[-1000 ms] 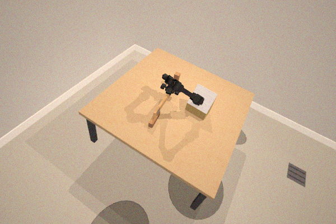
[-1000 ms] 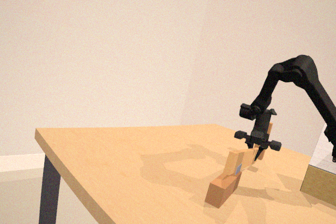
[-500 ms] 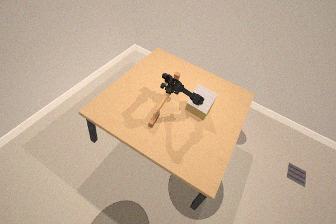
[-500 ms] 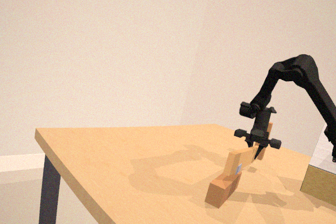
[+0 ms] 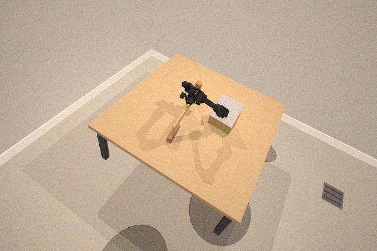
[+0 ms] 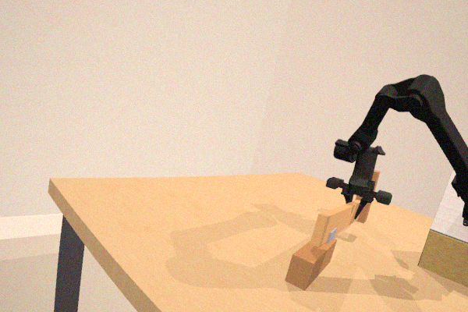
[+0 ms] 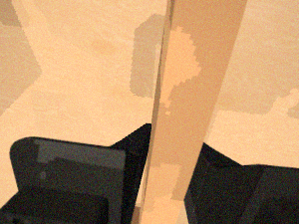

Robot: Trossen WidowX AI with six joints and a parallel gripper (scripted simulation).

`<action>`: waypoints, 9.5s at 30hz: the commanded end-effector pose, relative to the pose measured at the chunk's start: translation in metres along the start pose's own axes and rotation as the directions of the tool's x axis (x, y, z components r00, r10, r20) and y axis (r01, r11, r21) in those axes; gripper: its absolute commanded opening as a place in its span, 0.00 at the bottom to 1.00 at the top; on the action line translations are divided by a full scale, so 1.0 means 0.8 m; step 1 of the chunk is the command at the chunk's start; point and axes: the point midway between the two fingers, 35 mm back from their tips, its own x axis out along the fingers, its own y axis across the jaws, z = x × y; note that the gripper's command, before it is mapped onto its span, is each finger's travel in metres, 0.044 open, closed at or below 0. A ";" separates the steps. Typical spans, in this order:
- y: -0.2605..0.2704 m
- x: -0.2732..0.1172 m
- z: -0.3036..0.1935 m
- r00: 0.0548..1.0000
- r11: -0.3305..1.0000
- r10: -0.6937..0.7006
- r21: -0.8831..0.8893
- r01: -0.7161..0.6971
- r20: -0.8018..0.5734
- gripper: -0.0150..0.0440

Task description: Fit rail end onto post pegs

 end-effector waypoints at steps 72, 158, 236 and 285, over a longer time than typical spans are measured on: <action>-0.003 -0.033 0.000 1.000 1.000 -0.020 -0.002 0.020 0.000 0.25; -0.003 -0.037 -0.018 1.000 1.000 -0.020 -0.003 0.020 -0.001 0.25; -0.002 -0.038 -0.043 1.000 1.000 -0.020 -0.003 0.020 -0.002 0.25; -0.002 -0.038 -0.058 1.000 1.000 -0.020 -0.003 0.020 -0.003 0.25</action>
